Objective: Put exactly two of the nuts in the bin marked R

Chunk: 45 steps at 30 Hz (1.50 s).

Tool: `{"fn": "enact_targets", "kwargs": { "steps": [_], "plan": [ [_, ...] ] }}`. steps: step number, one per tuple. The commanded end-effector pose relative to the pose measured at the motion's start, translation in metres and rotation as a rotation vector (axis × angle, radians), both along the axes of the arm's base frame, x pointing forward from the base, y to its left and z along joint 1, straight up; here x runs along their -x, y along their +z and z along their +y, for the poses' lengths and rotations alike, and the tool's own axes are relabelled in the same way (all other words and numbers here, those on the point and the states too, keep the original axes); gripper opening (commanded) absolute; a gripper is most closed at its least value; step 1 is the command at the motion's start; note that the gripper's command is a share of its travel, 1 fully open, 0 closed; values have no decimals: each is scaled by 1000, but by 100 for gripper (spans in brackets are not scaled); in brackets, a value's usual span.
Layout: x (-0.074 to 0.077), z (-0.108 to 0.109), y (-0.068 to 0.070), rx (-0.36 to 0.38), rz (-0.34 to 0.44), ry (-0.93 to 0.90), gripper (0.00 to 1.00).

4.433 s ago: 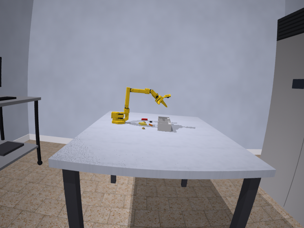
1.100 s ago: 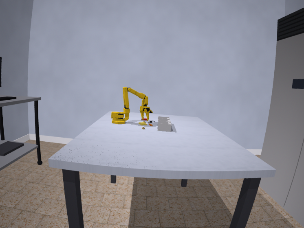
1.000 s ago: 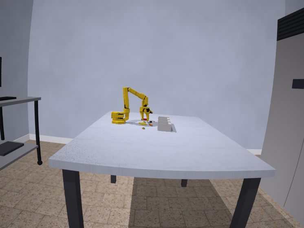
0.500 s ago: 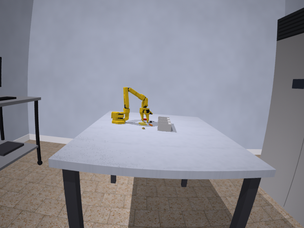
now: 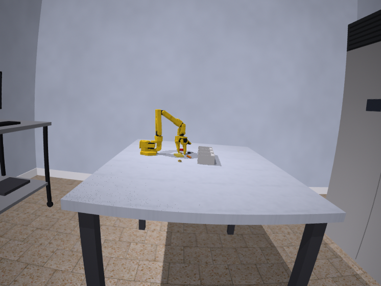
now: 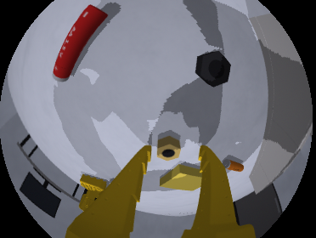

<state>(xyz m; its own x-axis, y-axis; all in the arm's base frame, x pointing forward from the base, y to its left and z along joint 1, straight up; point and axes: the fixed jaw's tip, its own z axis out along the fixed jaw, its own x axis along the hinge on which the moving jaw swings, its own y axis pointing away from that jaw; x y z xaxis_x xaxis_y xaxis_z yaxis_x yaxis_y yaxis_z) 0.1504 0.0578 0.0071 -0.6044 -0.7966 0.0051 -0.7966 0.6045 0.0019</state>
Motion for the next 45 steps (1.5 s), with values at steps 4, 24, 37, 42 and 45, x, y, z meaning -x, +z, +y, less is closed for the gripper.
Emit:
{"fn": "enact_targets", "kwargs": {
  "steps": [4,24,37,42,45],
  "plan": [
    [-1,2,1,-6,-14,16,22],
    [-1,2,1,-6,-14,16,12],
    [-1,2,1,-6,-14,16,3],
    [-1,2,1,-6,-14,16,1],
    [-1,2,1,-6,-14,16,0]
  ]
}}
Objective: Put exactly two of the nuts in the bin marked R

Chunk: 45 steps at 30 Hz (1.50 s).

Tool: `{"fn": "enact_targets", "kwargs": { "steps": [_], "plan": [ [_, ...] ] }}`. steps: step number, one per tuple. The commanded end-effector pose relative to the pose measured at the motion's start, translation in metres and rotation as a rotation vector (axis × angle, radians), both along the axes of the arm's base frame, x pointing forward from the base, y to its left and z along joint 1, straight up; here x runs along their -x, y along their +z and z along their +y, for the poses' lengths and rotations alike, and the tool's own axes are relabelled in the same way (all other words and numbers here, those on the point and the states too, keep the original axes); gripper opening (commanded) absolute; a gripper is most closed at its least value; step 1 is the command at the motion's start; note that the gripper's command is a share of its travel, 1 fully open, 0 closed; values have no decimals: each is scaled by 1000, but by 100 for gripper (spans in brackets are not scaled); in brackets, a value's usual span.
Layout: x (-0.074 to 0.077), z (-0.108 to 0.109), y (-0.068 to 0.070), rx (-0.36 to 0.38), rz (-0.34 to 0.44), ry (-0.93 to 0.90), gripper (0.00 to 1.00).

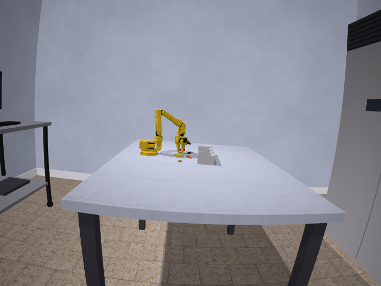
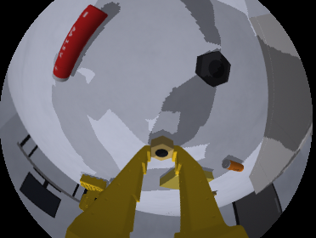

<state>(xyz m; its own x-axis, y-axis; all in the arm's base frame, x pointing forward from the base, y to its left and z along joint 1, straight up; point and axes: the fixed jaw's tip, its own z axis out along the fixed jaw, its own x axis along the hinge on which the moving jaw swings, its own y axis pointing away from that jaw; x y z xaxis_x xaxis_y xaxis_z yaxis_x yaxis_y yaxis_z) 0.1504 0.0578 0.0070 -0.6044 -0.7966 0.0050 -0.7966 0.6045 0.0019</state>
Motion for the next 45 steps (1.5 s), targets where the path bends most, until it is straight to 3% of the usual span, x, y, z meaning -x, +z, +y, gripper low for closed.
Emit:
{"fn": "enact_targets", "kwargs": {
  "steps": [1,28,45],
  "plan": [
    [-1,2,1,-6,-14,16,0],
    [-2,2,3,-6,-14,16,0],
    [-5,0,37,-6,-14,16,0]
  ]
}}
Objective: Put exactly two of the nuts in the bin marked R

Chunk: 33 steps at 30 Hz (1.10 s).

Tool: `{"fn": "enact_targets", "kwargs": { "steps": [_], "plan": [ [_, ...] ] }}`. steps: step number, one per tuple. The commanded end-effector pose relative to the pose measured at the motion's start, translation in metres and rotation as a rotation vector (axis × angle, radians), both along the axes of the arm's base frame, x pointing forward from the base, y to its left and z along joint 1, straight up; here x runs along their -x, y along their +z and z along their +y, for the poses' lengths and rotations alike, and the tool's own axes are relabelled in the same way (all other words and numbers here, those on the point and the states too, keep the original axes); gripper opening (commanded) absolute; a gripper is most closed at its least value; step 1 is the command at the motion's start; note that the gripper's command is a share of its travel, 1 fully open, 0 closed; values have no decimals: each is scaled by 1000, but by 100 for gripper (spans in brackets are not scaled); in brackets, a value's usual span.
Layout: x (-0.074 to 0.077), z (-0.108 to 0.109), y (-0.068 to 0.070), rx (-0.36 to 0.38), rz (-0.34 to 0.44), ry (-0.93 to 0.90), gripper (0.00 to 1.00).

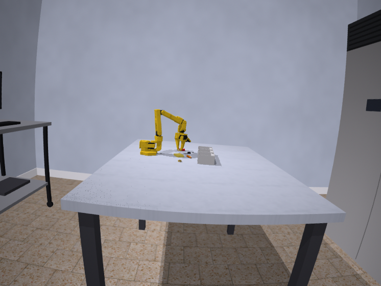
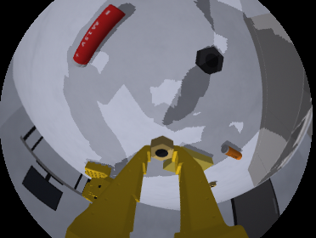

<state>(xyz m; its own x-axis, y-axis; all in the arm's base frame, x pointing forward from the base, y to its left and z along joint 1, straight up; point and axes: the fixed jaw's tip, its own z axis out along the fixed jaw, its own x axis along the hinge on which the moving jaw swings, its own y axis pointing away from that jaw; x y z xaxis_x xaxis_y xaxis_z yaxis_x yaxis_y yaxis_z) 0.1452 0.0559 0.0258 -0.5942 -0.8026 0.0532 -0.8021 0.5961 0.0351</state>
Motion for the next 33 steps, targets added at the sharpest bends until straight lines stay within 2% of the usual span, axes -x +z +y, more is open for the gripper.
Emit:
{"fn": "enact_targets", "kwargs": {
  "steps": [1,6,17,33],
  "plan": [
    [-10,2,21,-25,-69,5,0],
    [-10,1,28,-25,-69,5,0],
    [-11,0,29,-25,-71,-6,0],
    [-35,-26,39,-25,-103,-233,0]
  ]
}}
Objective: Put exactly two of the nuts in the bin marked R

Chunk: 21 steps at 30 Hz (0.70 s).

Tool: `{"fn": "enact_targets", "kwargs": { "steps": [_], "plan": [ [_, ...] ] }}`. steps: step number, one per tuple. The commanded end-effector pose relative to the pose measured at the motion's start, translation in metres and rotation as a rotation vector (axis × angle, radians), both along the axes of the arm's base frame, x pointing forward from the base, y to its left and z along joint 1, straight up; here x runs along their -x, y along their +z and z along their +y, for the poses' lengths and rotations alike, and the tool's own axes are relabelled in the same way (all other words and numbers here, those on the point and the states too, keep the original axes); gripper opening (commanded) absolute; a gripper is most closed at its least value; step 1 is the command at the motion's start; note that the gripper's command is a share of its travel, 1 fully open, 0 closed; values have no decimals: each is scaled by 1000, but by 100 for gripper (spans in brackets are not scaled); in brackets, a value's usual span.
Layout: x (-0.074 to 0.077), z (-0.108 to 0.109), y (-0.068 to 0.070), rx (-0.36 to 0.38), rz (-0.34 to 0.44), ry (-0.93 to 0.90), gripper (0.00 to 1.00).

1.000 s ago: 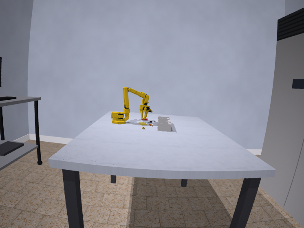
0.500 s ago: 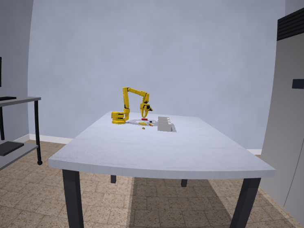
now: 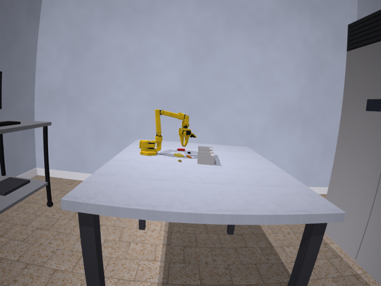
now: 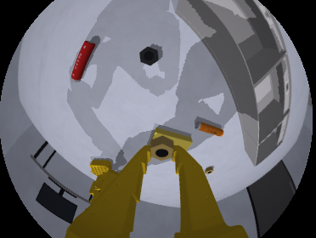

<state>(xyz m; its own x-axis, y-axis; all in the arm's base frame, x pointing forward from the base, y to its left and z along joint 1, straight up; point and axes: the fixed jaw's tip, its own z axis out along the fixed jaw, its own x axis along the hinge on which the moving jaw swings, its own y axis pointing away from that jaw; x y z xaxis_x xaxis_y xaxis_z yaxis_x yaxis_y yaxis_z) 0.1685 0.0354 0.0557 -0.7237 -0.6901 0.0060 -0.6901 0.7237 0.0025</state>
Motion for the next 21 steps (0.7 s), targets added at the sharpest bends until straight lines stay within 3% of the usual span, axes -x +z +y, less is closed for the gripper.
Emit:
{"fn": "enact_targets", "kwargs": {
  "steps": [1,21],
  "plan": [
    [-13,-8,10,-9,-50,-79,0],
    [-24,-21,15,-10,-67,-187,0]
  ]
}}
